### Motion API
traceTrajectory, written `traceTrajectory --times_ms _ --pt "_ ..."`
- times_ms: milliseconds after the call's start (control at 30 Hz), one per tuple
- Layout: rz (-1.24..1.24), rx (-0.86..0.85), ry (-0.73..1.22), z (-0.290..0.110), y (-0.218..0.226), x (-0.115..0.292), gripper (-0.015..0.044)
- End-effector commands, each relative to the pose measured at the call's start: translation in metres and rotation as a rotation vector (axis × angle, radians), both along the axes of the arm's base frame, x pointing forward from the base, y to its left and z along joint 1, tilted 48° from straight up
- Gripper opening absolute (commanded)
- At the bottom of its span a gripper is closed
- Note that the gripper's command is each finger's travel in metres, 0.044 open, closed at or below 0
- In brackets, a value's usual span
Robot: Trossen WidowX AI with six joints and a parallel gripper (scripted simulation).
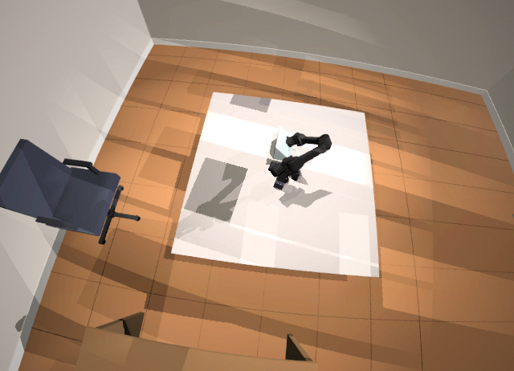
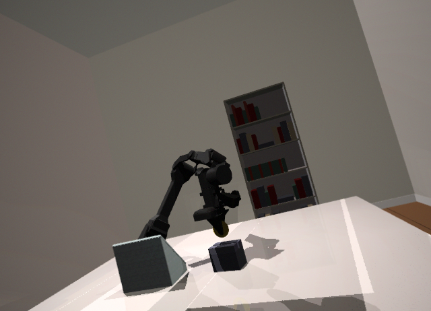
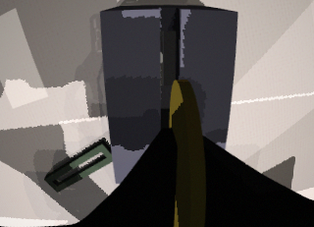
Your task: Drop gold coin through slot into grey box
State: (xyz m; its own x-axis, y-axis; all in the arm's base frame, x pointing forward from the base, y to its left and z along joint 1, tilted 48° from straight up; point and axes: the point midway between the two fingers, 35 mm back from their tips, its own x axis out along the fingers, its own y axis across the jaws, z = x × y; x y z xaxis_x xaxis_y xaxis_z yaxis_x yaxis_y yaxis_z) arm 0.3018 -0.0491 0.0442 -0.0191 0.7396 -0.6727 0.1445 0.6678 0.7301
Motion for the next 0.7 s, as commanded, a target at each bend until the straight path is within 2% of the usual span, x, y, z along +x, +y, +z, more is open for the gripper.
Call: traceTrajectory --times_ms 0,667 --pt "-0.001 0.001 0.003 -0.0001 0.0005 -0.0009 0.0000" --pt "-0.005 0.001 0.007 -0.0067 0.0086 -0.0013 0.0000"
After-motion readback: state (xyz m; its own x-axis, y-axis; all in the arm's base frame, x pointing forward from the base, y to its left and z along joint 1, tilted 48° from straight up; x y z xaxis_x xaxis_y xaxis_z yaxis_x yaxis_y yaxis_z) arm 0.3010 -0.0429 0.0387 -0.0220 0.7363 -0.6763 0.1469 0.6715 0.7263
